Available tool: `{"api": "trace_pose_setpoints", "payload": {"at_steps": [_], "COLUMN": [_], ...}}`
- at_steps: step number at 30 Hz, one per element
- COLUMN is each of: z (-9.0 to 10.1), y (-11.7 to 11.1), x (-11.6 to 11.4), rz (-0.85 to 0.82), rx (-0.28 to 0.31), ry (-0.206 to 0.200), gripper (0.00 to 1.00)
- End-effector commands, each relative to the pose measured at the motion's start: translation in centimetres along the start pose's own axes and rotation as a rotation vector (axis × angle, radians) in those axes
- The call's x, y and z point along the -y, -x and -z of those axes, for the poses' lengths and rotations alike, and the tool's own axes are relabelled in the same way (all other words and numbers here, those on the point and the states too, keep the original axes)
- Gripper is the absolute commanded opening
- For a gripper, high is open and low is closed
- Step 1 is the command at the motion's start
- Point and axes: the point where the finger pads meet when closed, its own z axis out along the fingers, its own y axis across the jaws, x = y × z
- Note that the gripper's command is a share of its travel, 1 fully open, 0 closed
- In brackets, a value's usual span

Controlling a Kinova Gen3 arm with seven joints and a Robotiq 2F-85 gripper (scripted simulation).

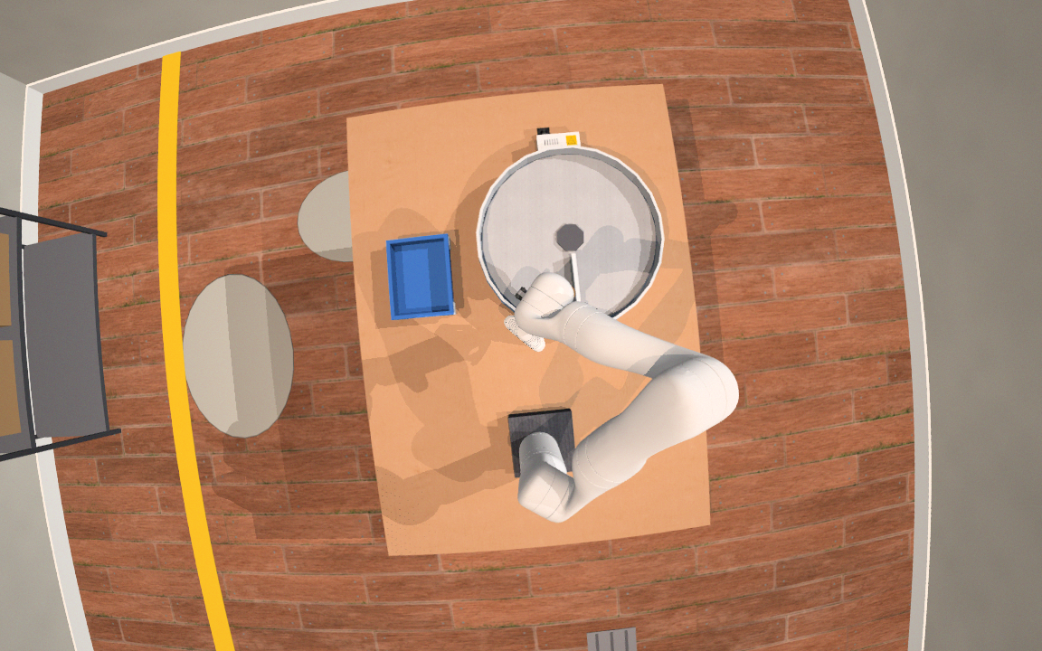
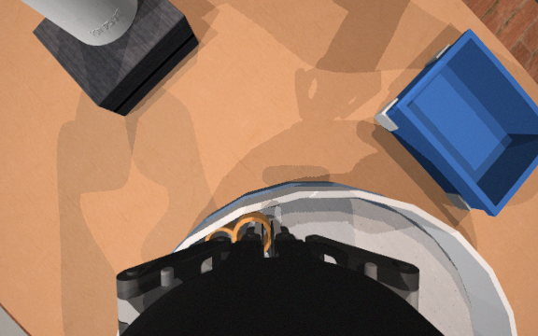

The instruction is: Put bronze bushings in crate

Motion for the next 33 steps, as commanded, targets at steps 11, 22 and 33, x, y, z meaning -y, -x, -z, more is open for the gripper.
{"api": "trace_pose_setpoints", "payload": {"at_steps": [11,22,33], "z": [0.8,0.9,1.5], "y": [0.0,0.0,0.0], "x": [0.0,0.0,0.0], "rz": [0.0,0.0,0.0], "rx": [0.002,0.001,0.001], "ry": [0.001,0.001,0.001], "gripper": [0.0,0.0,0.0]}}
